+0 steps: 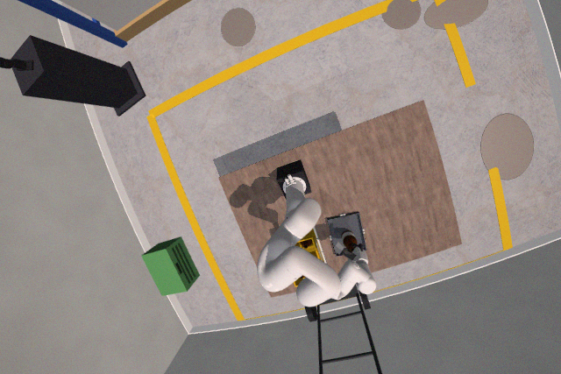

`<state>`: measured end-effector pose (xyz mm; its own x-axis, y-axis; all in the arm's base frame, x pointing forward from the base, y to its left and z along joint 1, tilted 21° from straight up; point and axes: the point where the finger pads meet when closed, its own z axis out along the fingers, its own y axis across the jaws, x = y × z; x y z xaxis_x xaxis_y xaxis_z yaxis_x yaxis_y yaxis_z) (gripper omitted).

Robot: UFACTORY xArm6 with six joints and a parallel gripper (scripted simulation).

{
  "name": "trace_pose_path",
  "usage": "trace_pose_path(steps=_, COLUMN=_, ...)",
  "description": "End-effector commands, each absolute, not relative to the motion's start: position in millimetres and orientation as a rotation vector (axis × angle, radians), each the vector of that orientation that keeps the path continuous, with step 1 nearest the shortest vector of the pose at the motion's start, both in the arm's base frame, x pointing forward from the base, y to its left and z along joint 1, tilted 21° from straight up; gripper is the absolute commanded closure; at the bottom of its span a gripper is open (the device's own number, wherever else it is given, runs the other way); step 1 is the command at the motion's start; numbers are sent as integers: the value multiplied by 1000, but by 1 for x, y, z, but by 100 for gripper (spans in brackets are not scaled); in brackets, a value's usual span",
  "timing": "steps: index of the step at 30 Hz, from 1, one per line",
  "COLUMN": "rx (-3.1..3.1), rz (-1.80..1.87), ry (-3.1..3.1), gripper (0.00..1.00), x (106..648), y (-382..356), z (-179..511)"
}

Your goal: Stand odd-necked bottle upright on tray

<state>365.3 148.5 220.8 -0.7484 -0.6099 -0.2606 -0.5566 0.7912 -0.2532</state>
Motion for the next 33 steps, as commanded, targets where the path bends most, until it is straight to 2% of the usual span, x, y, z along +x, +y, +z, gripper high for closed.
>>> trace_pose_path(steps=1, rx=-890, rz=-226, ry=2648, gripper=100, x=366, y=149, z=222)
trace_pose_path(steps=33, rx=-890, rz=-226, ry=2648, gripper=100, x=367, y=149, z=219)
